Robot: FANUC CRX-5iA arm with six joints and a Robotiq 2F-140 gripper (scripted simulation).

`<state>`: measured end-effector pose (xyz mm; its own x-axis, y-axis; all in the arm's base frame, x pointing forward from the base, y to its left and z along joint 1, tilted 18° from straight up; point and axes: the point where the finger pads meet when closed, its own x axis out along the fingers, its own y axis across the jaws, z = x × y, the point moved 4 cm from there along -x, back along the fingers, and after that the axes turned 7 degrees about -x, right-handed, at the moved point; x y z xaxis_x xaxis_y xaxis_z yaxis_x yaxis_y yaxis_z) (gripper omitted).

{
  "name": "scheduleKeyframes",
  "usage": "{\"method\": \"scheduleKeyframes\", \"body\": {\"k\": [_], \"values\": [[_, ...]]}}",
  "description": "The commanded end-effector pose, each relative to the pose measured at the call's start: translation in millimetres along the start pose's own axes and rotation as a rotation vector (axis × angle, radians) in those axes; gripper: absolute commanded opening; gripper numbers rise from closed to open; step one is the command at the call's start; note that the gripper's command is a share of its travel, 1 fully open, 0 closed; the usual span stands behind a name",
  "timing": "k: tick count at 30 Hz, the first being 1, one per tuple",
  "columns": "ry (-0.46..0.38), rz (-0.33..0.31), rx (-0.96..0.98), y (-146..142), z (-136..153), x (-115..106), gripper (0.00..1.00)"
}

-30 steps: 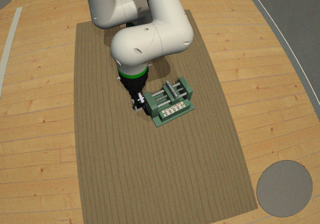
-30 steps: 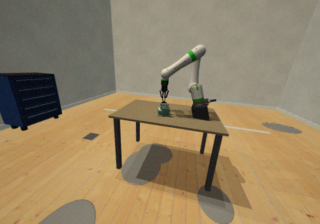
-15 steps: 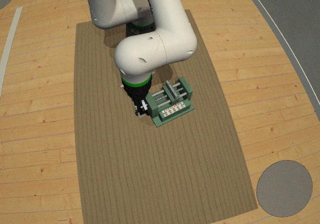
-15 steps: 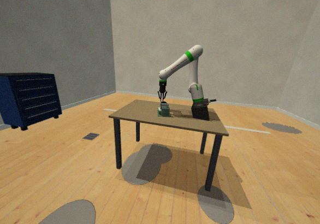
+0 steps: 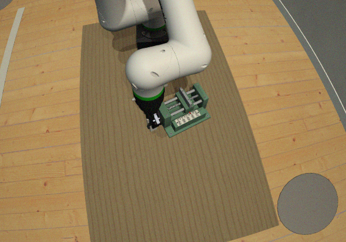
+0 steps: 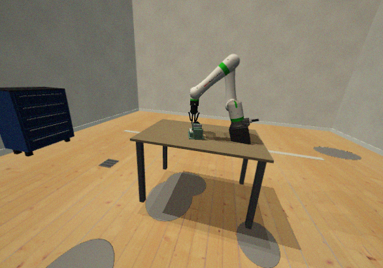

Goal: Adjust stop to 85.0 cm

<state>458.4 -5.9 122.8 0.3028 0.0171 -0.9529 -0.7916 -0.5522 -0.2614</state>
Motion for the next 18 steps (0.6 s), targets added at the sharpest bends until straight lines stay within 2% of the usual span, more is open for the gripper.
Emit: {"method": "scheduleKeyframes", "body": {"k": [1,8,18], "values": [[0.000,0.001,0.000,1,0,3,0.04],[0.000,0.001,0.000,15,2,15,0.04],[0.000,0.001,0.000,33,4,18,0.04]]}}
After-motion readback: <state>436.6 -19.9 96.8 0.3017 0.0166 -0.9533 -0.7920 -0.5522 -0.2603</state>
